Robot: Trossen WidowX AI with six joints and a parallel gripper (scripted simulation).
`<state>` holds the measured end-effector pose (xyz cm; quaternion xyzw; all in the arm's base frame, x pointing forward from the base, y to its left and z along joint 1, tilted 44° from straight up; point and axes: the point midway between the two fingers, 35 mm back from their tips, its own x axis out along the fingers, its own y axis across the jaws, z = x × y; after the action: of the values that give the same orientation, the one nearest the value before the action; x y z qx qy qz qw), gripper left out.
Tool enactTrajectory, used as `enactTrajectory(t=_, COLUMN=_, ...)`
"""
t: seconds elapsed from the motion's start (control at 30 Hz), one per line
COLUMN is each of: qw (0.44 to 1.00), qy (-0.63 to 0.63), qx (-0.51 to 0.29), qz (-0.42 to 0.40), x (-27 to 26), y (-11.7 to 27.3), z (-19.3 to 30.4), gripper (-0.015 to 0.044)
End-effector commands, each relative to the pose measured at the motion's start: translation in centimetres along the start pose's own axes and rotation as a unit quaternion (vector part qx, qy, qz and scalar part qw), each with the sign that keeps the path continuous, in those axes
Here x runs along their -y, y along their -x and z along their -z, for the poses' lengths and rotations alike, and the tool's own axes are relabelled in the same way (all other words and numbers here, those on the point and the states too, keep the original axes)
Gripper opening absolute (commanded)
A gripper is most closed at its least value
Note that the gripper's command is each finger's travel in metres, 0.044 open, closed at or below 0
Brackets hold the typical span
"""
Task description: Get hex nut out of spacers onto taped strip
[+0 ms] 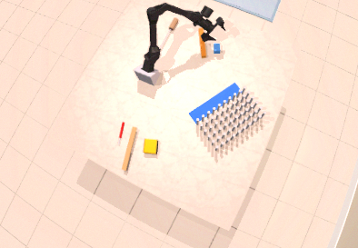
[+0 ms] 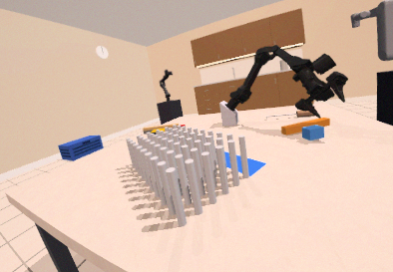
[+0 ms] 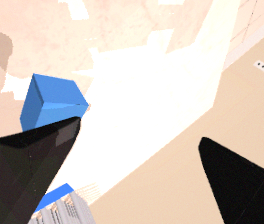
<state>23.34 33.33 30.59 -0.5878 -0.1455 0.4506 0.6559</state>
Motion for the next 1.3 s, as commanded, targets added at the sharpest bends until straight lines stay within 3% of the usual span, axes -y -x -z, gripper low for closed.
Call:
enactTrajectory(t=0.0, qw=0.978, qy=0.199, qx=0.049, qz=-0.039, x=-1.6, y=3.2, z=-6.4, gripper=0.044)
enactTrajectory(t=0.2, qw=0.91, qy=0.394, qx=0.112, qz=-0.069, x=-4.2, y=7.0, z=-11.5, gripper=0.044)
enactTrajectory(t=0.4, qw=0.787, qy=0.587, qx=0.178, qz=-0.074, x=-7.5, y=11.3, z=-15.6, gripper=0.044)
enactTrajectory(t=0.57, qw=0.648, qy=0.724, qx=0.229, qz=-0.058, x=-10.1, y=15.2, z=-17.9, gripper=0.044)
enactTrajectory(t=0.83, qw=0.372, qy=0.883, qx=0.287, qz=0.007, x=-13.3, y=21.7, z=-19.7, gripper=0.044)
enactTrajectory(t=1.27, qw=0.362, qy=0.886, qx=0.289, qz=0.01, x=-13.3, y=21.9, z=-19.7, gripper=0.044)
